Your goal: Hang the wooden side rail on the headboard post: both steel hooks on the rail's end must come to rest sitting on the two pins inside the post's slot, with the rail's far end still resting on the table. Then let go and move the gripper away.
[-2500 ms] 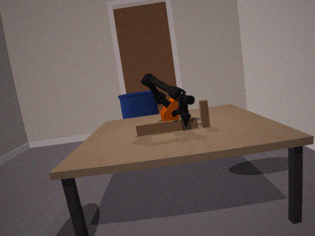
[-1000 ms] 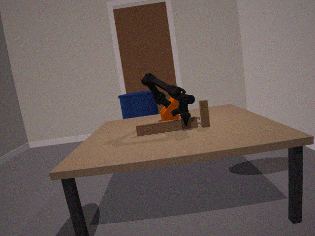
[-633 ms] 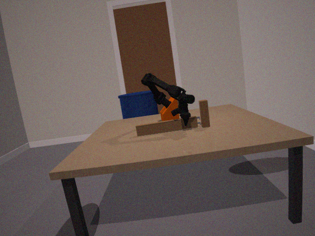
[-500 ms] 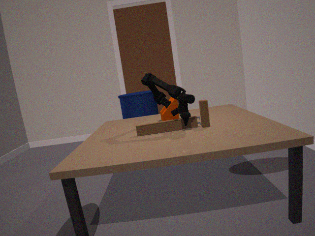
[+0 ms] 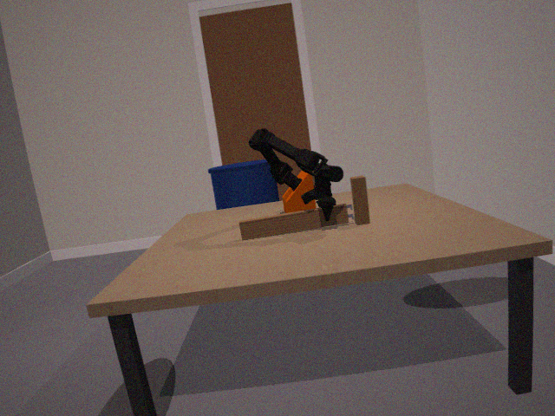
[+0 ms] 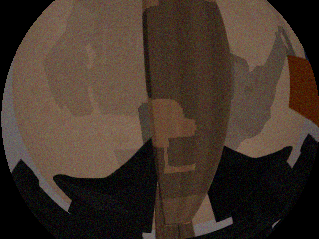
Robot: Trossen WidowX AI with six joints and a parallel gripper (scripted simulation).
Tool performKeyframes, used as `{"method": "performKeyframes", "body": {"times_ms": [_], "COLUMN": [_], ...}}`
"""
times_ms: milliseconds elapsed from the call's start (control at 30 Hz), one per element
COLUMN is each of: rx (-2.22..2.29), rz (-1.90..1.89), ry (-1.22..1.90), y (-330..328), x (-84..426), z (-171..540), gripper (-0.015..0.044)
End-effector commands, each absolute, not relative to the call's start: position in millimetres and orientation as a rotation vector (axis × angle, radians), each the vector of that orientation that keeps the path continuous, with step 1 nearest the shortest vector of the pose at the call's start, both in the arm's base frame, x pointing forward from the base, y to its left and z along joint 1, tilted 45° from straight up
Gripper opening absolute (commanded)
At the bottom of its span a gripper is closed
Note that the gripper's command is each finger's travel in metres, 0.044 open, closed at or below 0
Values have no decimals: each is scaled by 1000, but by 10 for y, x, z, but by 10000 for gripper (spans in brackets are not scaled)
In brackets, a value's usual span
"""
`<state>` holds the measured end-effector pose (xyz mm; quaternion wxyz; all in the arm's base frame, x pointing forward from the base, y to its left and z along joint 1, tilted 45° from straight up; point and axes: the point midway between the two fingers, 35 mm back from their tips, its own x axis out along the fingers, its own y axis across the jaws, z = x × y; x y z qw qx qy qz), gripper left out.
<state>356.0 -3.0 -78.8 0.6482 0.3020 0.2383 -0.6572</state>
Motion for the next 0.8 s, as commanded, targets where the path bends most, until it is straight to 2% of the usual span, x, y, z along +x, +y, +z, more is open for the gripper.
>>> {"method": "performKeyframes", "body": {"times_ms": [0,767], "rx": [696,696], "rz": [-1475,-1475], "ry": [537,537], "y": [45,72], "x": [3584,3582], "z": [-743,-716], "gripper": [0,0]}}
